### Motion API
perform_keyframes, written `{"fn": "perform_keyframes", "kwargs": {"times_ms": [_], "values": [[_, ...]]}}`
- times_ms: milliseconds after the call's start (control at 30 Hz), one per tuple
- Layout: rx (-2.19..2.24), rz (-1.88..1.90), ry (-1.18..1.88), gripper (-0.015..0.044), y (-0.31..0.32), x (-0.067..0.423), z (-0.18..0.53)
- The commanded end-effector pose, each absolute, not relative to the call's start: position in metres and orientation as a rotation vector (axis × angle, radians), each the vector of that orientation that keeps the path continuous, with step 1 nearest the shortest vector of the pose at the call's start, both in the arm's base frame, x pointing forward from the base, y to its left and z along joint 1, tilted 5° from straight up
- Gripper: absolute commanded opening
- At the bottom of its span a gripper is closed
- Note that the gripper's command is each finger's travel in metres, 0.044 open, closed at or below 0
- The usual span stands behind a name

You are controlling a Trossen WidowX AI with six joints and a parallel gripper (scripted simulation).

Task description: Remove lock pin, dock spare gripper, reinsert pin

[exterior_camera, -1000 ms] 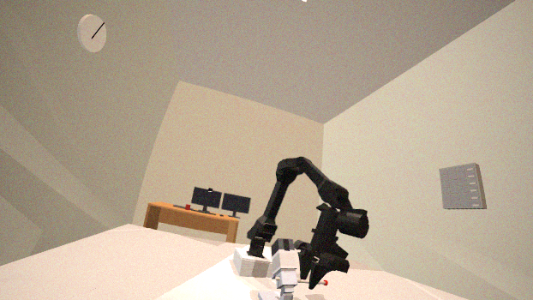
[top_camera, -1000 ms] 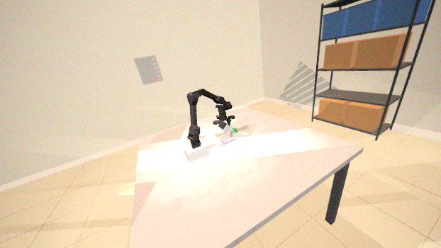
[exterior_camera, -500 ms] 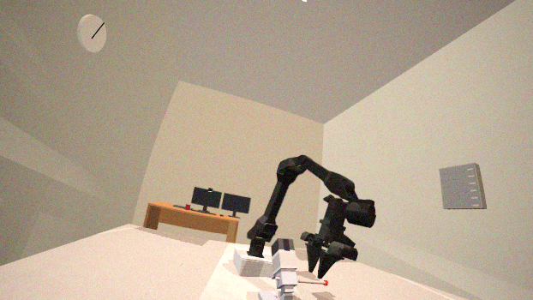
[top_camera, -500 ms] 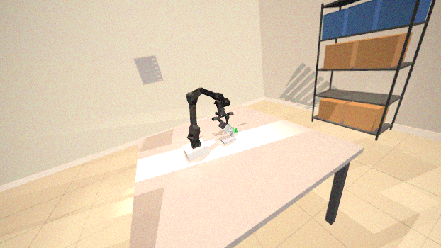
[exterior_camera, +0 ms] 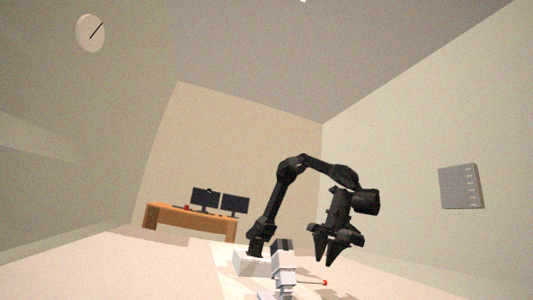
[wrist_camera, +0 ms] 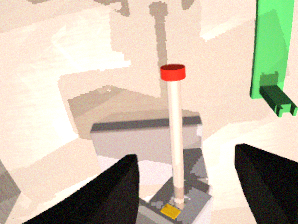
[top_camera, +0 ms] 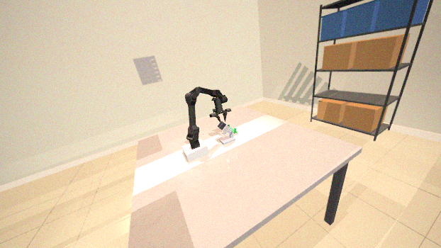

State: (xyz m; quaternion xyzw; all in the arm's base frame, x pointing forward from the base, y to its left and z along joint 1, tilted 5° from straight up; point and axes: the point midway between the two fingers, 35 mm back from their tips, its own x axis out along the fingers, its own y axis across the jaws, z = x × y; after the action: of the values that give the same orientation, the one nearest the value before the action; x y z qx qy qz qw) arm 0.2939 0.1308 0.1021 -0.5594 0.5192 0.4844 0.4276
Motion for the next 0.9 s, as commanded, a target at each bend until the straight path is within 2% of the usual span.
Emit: {"fn": "perform_keyframes", "kwargs": {"times_ms": [0,267,867], "values": [[-1.397,1.21,1.297,0.0226,0.1308,0.2939,0.1021],[-1.397,1.21,1.297,0.0436,0.1308,0.2939,0.1021],[-1.397,1.21,1.297,0.044,0.1308,0.2939,0.1021]]}}
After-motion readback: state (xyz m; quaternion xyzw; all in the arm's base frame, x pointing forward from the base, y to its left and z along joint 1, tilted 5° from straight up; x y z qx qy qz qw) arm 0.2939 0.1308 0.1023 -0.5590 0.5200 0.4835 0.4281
